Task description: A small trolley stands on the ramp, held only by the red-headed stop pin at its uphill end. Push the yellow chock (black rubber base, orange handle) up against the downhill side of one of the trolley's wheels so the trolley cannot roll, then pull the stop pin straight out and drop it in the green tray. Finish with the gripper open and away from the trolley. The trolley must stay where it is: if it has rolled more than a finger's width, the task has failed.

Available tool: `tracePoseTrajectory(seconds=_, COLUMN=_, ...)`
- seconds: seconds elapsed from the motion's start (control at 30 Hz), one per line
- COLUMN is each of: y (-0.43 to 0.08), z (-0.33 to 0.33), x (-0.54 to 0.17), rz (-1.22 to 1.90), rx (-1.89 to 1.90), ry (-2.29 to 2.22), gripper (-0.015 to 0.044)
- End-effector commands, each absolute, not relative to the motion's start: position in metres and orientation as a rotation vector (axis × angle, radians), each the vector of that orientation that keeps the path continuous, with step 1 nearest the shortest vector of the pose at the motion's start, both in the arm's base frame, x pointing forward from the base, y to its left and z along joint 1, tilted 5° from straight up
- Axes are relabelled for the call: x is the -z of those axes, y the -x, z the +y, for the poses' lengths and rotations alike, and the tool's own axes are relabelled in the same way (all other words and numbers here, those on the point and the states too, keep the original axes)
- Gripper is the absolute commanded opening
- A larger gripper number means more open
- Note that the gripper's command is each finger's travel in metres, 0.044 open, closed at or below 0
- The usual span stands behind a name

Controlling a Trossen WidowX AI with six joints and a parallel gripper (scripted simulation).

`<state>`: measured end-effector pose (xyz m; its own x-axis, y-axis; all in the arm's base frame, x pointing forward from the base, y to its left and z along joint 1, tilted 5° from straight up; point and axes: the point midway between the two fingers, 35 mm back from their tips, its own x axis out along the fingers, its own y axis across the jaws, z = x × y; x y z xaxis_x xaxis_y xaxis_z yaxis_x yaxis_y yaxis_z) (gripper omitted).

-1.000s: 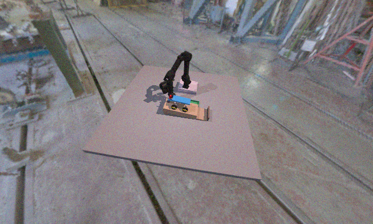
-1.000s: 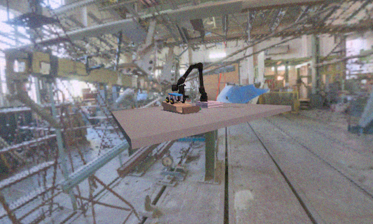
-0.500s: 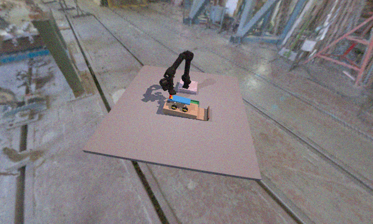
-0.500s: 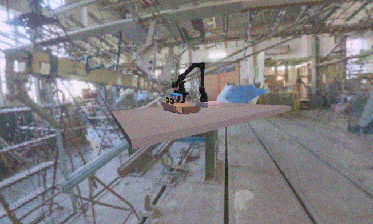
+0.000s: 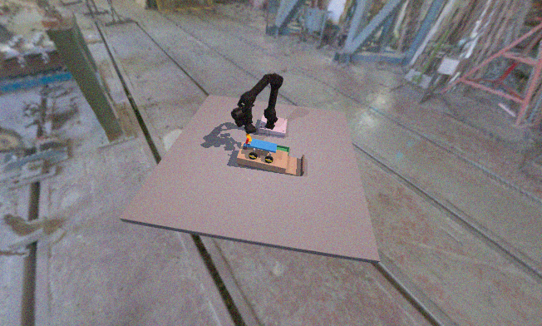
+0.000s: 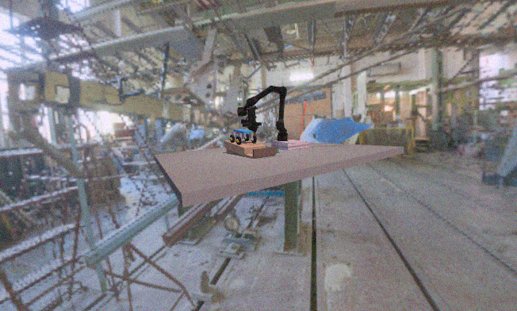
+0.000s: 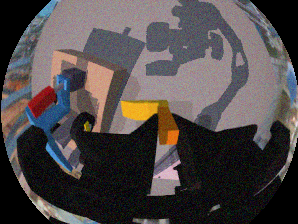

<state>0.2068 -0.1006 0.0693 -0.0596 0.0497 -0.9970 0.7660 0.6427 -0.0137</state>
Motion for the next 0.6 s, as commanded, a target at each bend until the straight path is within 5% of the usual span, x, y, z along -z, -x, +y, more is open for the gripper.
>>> tracePoseTrajectory(seconds=0.0, y=-0.208, z=-0.102, x=-0.084, rz=1.526, rx=0.674, ry=-0.702, gripper=0.0000)
tracePoseTrajectory(seconds=0.57, y=-0.214, z=-0.106, x=-0.132, rz=1.525, rx=0.674, ry=-0.702, gripper=0.0000)
